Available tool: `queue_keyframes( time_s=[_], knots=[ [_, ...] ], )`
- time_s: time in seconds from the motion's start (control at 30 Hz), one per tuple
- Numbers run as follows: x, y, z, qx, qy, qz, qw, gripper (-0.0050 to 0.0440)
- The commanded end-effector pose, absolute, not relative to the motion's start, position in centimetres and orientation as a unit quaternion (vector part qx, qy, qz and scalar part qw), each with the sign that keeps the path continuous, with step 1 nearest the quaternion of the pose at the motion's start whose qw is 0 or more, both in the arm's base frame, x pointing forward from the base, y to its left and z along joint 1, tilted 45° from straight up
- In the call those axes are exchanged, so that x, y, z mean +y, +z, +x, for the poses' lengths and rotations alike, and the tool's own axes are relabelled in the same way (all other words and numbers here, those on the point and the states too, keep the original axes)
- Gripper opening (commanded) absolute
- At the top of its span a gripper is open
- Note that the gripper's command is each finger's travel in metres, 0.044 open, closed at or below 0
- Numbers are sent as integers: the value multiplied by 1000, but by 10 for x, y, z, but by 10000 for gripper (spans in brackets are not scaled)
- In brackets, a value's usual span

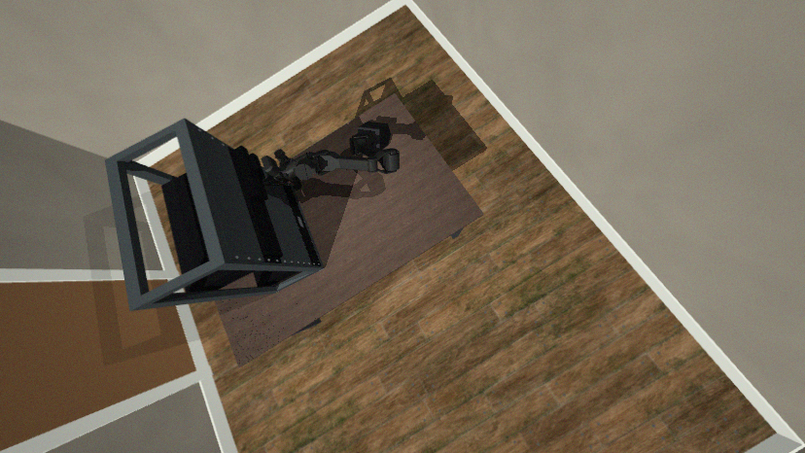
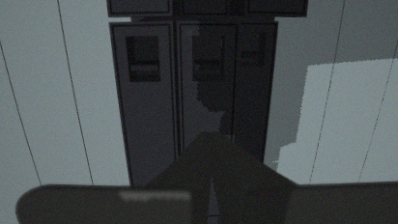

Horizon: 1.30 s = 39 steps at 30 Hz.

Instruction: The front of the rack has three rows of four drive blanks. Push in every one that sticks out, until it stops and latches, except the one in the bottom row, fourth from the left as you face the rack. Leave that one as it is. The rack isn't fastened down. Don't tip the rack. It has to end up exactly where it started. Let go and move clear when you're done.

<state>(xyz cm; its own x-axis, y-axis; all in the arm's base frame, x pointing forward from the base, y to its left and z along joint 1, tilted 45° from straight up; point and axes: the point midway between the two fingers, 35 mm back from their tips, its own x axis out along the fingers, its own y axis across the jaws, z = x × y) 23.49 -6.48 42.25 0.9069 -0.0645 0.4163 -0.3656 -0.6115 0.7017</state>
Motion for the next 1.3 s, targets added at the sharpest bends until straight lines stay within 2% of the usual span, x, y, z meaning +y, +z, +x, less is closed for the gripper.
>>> queue_keyframes(
  time_s=[0.0, 1.27],
  knots=[
    [-63, 431, 231, -126, 185, 876, 428, 0],
    [-64, 442, 248, -126, 185, 876, 428, 0]
  ],
)
